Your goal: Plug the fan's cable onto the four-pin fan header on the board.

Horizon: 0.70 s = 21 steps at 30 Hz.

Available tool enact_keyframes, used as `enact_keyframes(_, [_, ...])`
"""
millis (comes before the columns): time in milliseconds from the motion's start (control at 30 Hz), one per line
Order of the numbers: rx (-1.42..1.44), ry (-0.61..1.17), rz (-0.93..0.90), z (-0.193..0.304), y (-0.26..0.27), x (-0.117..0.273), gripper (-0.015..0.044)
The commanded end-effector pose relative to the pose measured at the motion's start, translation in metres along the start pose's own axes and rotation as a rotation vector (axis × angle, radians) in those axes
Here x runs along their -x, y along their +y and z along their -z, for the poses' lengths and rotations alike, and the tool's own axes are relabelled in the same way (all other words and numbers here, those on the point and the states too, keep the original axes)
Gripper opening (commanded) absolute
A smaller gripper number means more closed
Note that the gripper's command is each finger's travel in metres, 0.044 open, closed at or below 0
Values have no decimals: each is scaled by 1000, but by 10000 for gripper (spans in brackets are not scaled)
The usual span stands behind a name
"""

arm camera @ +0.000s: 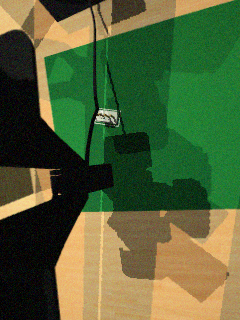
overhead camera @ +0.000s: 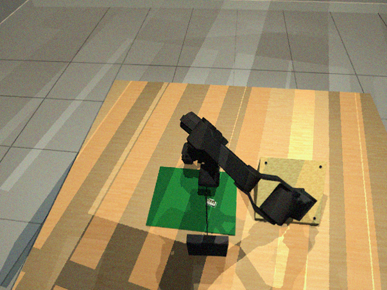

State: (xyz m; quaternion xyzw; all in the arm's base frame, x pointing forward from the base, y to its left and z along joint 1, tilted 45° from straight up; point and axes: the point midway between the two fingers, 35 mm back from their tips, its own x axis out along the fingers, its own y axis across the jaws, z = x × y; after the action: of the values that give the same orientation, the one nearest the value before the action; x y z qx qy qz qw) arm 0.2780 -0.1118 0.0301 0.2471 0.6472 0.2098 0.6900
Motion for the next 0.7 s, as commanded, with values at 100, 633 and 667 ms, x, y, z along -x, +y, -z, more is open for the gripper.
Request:
enact_keyframes(100, [-211,7,-30,-2,-2,1,0])
enact_keyframes(633, [-749,60,-98,-4,-7,2,0])
enact_keyframes(667, [-766,62,-100,-4,-7,2,0])
